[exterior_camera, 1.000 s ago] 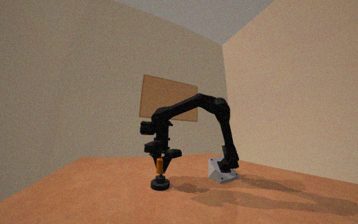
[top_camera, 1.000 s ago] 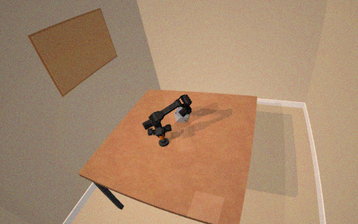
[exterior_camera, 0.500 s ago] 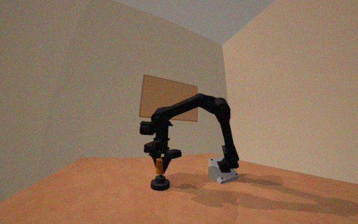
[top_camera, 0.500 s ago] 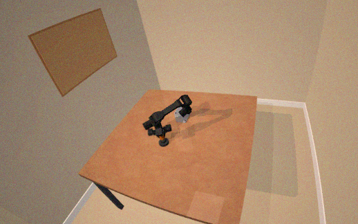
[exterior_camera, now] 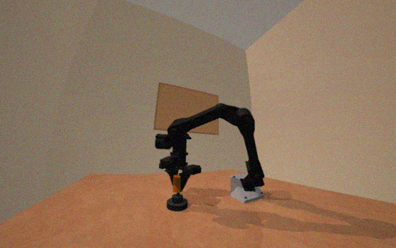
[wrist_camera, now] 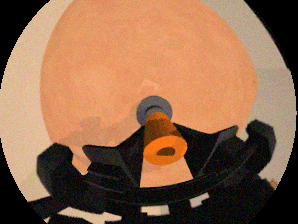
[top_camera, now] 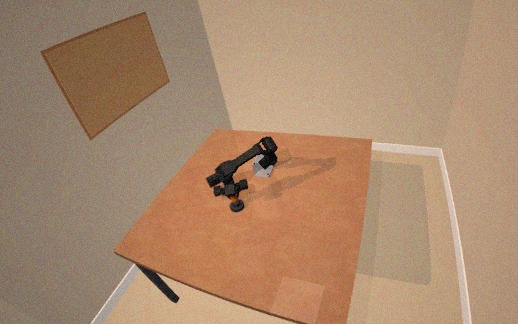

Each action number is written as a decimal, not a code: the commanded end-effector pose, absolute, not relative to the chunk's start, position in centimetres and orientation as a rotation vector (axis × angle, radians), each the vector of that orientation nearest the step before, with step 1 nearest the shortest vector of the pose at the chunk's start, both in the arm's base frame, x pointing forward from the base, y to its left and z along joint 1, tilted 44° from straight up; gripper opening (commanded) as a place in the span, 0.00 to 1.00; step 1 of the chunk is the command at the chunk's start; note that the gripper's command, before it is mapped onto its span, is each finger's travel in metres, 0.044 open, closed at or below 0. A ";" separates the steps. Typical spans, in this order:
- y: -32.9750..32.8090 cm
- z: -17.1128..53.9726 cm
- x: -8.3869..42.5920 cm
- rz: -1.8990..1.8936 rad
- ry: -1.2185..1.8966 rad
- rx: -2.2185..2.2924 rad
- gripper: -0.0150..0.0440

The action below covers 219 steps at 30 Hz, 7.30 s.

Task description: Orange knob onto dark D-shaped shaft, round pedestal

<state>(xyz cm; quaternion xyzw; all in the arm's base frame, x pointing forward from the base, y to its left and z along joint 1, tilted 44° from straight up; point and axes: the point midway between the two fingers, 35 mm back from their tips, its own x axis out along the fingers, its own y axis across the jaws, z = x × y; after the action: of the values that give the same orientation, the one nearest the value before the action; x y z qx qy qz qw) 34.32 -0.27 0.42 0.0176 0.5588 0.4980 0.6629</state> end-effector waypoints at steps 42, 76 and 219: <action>-0.2 0.2 34.3 1.234 1.156 -0.101 0.25; -0.3 0.4 34.3 1.353 1.024 -0.257 0.25; -0.2 0.7 34.6 1.647 0.571 -0.723 0.25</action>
<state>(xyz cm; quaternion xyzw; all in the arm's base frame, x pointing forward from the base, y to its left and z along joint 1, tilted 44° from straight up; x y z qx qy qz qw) 34.54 -0.07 0.37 -0.3094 0.2470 0.7069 0.5862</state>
